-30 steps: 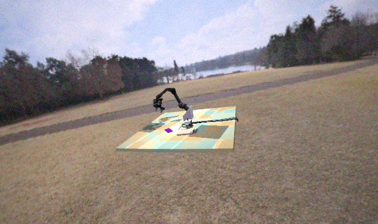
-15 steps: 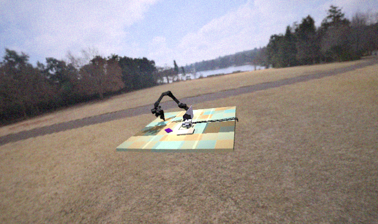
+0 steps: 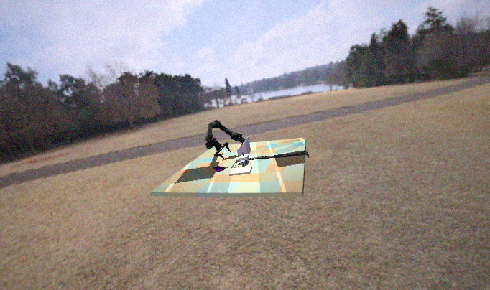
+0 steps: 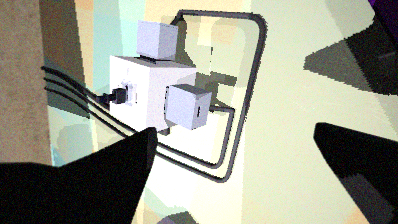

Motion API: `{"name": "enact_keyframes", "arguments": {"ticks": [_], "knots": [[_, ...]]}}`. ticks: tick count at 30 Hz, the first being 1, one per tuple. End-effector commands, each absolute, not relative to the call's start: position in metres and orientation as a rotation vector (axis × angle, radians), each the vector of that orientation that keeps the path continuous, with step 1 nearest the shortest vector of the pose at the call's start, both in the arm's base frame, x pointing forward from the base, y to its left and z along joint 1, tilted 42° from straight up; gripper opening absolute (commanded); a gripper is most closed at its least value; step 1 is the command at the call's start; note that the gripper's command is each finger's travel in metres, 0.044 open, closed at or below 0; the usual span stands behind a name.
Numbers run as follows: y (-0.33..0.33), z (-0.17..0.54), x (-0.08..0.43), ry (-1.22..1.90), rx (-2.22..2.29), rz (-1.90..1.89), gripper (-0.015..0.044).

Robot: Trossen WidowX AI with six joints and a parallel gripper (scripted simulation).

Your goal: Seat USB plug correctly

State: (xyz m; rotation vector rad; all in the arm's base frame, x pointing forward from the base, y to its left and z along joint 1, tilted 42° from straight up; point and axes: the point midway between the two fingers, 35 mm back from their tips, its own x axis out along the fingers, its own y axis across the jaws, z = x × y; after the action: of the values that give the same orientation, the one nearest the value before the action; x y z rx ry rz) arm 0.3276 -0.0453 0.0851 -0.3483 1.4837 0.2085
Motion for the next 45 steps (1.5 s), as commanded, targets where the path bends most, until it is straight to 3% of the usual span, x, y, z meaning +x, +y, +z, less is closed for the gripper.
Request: {"name": "enact_keyframes", "arguments": {"ticks": [1,14,45], "knots": [[-0.002,0.052,0.322,1.585,-0.695,0.382,0.044],[0.102,-0.005,0.283,1.577,-1.835,0.803,0.044],[0.092,-0.018,0.284,1.574,-1.849,0.805,0.044]]}}
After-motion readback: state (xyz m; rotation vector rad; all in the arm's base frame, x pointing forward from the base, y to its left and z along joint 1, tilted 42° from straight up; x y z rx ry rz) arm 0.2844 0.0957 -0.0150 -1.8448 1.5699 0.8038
